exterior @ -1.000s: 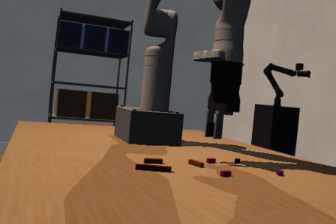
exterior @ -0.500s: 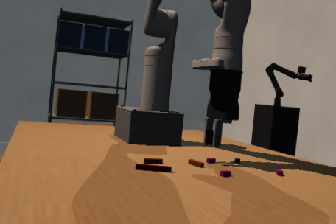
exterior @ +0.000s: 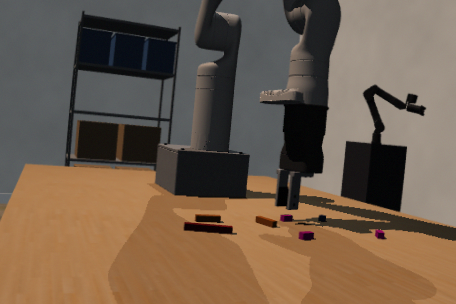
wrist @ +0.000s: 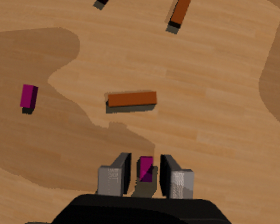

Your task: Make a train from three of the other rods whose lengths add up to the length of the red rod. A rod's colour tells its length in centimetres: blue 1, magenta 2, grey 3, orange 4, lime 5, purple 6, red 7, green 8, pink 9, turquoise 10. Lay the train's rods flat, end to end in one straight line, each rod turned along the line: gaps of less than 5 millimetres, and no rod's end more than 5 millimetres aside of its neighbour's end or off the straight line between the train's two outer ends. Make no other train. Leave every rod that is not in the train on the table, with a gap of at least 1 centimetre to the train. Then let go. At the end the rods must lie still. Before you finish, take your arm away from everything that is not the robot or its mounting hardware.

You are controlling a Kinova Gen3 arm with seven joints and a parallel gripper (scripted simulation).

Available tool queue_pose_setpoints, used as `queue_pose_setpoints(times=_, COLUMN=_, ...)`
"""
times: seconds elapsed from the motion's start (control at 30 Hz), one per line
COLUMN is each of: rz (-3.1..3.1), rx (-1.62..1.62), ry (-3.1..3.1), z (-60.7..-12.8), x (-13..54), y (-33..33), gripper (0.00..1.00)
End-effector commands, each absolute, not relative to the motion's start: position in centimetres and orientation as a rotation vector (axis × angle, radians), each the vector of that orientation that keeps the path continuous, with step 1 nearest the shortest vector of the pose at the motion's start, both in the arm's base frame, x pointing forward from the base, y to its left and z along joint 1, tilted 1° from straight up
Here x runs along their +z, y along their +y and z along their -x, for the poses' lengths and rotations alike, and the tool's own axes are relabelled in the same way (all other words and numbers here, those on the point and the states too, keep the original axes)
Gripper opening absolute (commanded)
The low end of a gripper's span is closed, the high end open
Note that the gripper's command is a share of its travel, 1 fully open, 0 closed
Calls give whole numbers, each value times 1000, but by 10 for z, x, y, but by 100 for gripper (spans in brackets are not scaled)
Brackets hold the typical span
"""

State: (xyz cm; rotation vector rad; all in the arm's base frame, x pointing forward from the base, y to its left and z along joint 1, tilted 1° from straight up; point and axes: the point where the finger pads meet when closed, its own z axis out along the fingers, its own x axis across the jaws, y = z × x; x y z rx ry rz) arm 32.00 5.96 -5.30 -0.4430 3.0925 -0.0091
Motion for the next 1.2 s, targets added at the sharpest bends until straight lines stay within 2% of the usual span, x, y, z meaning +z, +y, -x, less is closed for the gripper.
queue_pose_setpoints(times=0.0, rz=447, rx=-7, ry=3095, z=-319, x=-55, y=61, gripper=54)
queue_pose_setpoints(times=1.17, rz=447, rx=-7, ry=3095, z=-319, x=-59, y=60, gripper=54)
